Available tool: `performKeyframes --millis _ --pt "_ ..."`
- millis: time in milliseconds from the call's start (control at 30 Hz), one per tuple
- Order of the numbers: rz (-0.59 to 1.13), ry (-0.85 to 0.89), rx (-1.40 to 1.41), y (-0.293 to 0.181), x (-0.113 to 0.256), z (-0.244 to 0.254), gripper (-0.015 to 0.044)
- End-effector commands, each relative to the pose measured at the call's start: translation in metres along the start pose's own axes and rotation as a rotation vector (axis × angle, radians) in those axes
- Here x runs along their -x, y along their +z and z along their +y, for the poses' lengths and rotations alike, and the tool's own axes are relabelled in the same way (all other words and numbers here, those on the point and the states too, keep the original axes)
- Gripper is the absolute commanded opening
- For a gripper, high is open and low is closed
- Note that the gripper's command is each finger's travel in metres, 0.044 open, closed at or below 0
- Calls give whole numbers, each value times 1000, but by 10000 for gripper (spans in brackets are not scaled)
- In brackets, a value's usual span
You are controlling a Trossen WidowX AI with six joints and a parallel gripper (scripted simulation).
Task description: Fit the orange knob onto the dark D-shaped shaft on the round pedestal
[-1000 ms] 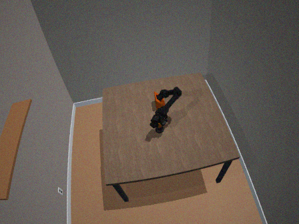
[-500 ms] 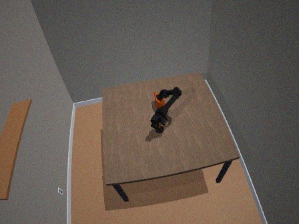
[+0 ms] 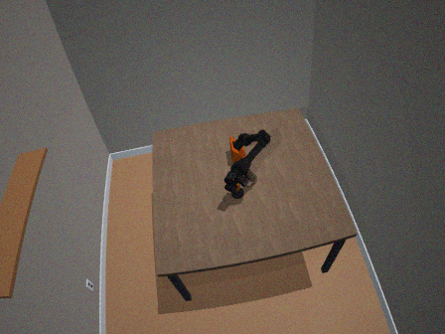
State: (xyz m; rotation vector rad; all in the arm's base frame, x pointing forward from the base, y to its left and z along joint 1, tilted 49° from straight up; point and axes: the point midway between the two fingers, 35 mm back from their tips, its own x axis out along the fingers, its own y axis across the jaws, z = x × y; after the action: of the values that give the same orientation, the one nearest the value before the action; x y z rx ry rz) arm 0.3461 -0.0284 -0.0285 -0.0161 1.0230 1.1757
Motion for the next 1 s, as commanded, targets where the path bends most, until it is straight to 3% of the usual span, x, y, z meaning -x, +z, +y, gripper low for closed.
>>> performKeyframes --millis 0,500,733,967 --pt "-5 -1 0 1 -1 0 0" --pt "-5 -1 0 0 4 -1 0" --pt "-5 -2 199 -1 4 -2 0" --pt "-5 -2 209 -1 2 -1 0"
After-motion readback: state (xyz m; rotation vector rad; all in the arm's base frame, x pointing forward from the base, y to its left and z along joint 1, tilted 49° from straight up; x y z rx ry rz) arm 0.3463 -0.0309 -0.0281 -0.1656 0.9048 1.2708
